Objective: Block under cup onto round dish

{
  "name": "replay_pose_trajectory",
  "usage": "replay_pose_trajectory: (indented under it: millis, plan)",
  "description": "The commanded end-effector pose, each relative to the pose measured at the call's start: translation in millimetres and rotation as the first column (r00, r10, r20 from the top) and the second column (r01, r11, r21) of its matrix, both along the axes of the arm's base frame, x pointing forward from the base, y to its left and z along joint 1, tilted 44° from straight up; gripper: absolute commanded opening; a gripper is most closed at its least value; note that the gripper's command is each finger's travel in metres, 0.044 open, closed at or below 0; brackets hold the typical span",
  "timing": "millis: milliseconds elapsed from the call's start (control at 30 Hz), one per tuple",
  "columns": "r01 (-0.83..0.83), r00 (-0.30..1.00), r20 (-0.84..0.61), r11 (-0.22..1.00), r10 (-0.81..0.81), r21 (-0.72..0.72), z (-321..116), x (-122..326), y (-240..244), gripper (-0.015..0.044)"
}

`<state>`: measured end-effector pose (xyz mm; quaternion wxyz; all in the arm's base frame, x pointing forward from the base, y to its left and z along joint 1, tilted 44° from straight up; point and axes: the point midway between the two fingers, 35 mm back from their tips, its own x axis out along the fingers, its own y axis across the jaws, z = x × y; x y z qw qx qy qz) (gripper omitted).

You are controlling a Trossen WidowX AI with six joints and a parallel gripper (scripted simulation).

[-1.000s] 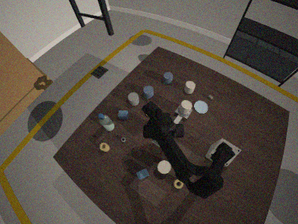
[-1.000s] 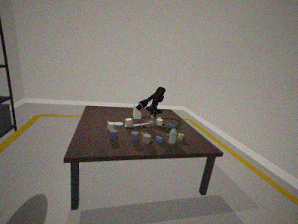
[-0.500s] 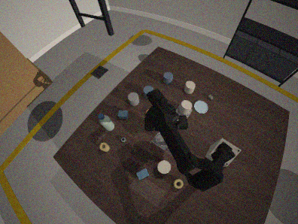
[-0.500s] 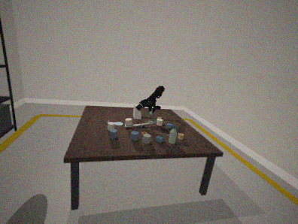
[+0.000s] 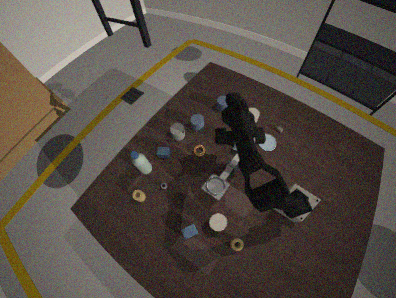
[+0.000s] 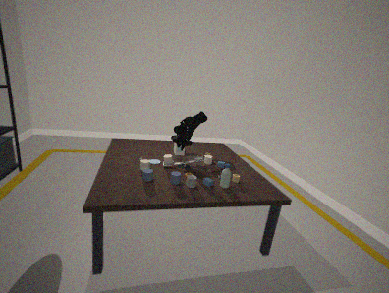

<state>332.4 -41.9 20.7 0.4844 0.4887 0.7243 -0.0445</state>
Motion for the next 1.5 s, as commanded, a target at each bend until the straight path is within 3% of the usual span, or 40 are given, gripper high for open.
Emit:
replay_pose_trajectory:
  millis: [0,700,1467]
  plan:
    - [0.023,1.000,0.002,1.000,-0.023,0.004,-29,-4,-22,0.0000]
    - [-0.016,1.000,0.005,1.000,0.016,0.021,-184,-82,-97,0.0000]
    - [-0.019,1.000,0.006,1.000,0.019,0.023,-220,-88,-68,0.0000]
